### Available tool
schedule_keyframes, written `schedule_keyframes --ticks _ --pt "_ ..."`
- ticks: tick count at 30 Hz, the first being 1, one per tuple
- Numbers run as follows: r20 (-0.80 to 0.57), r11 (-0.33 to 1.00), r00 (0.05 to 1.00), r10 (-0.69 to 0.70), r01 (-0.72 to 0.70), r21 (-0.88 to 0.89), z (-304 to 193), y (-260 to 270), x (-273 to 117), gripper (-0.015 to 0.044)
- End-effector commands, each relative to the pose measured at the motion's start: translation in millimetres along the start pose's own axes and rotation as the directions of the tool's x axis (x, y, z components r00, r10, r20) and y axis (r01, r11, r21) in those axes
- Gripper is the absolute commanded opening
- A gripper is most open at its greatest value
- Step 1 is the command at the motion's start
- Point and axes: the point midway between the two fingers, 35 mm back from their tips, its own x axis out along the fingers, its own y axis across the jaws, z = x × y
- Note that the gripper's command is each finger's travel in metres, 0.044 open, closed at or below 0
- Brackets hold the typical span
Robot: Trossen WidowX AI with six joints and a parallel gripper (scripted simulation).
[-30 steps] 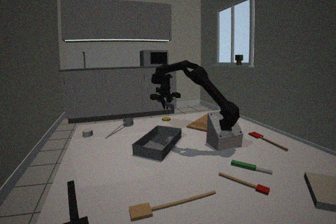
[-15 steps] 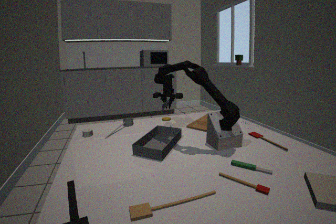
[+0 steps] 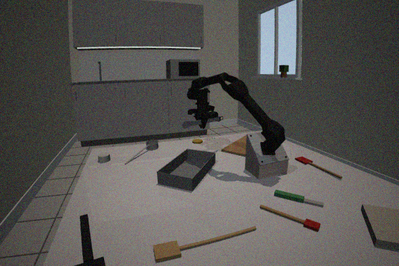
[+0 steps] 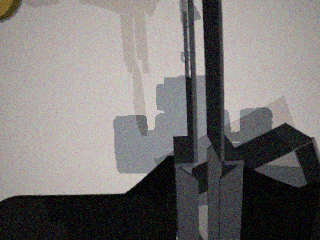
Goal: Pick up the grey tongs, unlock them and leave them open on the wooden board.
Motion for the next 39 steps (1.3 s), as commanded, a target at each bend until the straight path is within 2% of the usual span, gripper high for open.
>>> schedule_keyframes --ticks 1,11,14,24,39 --pt "0.002 0.986 1.0 0.01 -0.01 0.165 10.2 2.6 -3.3 -0.015" --pt "0.001 0.853 1.0 0.005 -0.004 0.522 29.7 4.9 -0.2 -0.015" --pt "0.001 0.822 1.0 0.004 -0.003 0.57 32.6 5.2 0.3 -0.015" --pt "0.001 0.843 1.0 0.01 -0.009 0.537 48.3 4.3 -2.7 -0.015" --pt "0.019 0.962 0.999 0.032 -0.036 0.27 159.0 -18.5 -15.5 -0.015"
